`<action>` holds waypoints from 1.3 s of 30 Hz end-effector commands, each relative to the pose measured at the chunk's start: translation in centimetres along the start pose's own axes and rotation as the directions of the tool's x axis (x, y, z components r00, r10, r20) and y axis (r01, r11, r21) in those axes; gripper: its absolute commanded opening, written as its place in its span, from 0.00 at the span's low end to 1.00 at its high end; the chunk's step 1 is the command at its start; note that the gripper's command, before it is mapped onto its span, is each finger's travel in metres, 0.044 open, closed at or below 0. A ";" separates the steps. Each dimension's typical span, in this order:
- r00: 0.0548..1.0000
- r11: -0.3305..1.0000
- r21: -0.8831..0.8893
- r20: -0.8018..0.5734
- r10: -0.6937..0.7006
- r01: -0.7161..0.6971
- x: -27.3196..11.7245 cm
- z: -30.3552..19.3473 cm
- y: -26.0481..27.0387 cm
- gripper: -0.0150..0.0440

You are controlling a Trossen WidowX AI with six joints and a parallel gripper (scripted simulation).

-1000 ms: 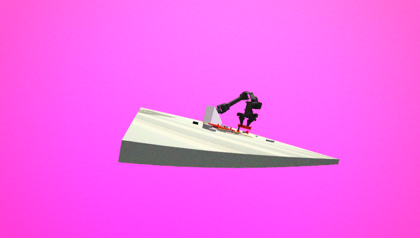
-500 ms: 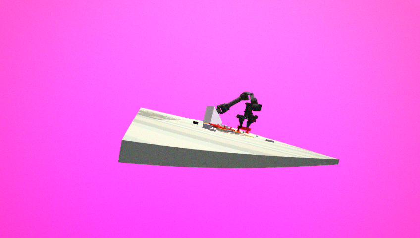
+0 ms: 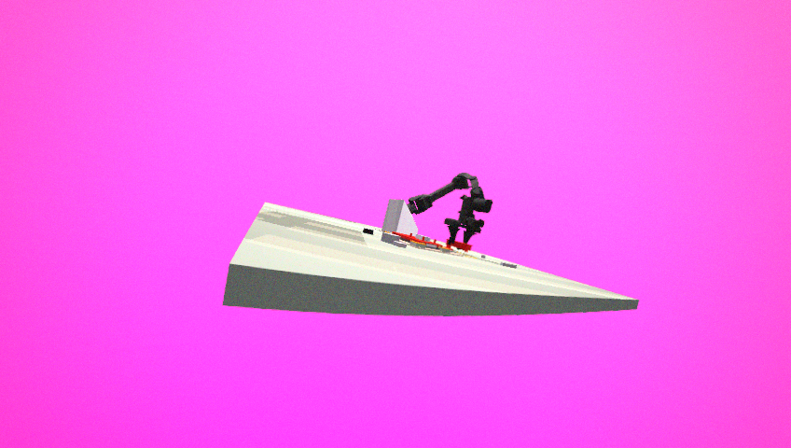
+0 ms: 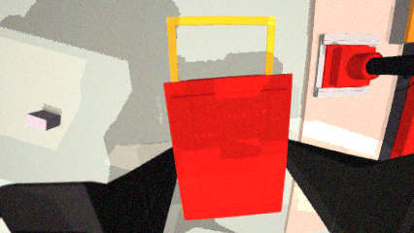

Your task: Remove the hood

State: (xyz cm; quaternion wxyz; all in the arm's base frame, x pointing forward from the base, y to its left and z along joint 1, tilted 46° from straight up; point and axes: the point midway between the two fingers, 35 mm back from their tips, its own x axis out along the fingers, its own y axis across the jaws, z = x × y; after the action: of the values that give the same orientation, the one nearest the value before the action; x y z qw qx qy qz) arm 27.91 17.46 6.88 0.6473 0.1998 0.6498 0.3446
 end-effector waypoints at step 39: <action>1.000 1.000 0.007 -0.002 0.007 -0.007 2.0 -0.1 0.1 0.25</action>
State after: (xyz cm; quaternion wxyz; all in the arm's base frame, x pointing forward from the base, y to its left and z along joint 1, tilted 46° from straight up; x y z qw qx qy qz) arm 27.64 18.78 5.65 0.6456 0.2019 0.6501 0.3460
